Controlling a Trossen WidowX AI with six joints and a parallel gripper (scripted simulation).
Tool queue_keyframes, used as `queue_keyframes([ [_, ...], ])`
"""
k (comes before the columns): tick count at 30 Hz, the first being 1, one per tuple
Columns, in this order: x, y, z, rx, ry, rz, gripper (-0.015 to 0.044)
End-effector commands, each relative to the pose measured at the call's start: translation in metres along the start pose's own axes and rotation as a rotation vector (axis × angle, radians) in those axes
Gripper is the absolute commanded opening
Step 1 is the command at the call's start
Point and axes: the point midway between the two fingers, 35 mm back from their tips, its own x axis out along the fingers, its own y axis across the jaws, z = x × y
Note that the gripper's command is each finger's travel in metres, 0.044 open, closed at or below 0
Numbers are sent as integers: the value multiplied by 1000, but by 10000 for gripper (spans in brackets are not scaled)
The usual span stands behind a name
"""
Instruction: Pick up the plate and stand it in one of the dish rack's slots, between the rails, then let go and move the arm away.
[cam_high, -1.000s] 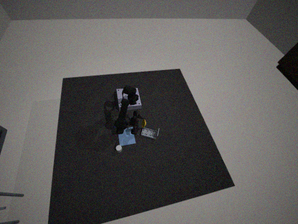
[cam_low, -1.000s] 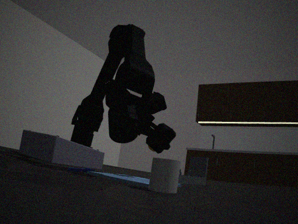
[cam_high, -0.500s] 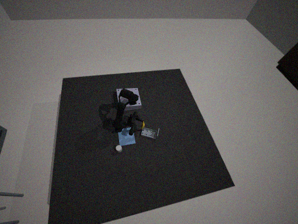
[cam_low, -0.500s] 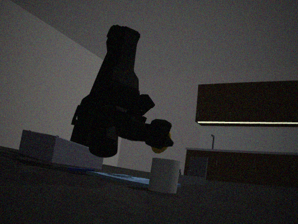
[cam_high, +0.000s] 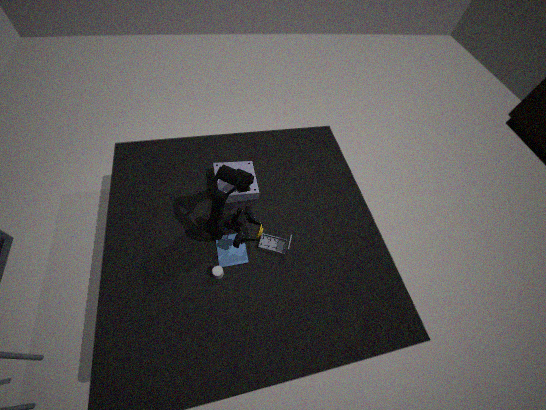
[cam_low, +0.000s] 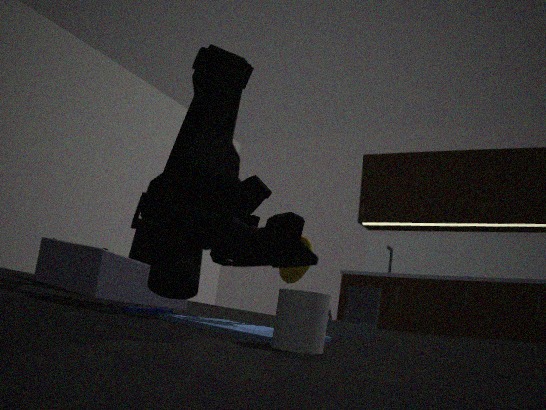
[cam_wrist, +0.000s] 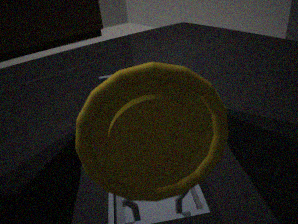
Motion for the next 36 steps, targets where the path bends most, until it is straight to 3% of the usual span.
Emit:
queue_keyframes([
  [1, 1, 0, -1, -5, -2, -6, 0],
  [36, 30, 0, -30, -9, 24, 4, 0],
])
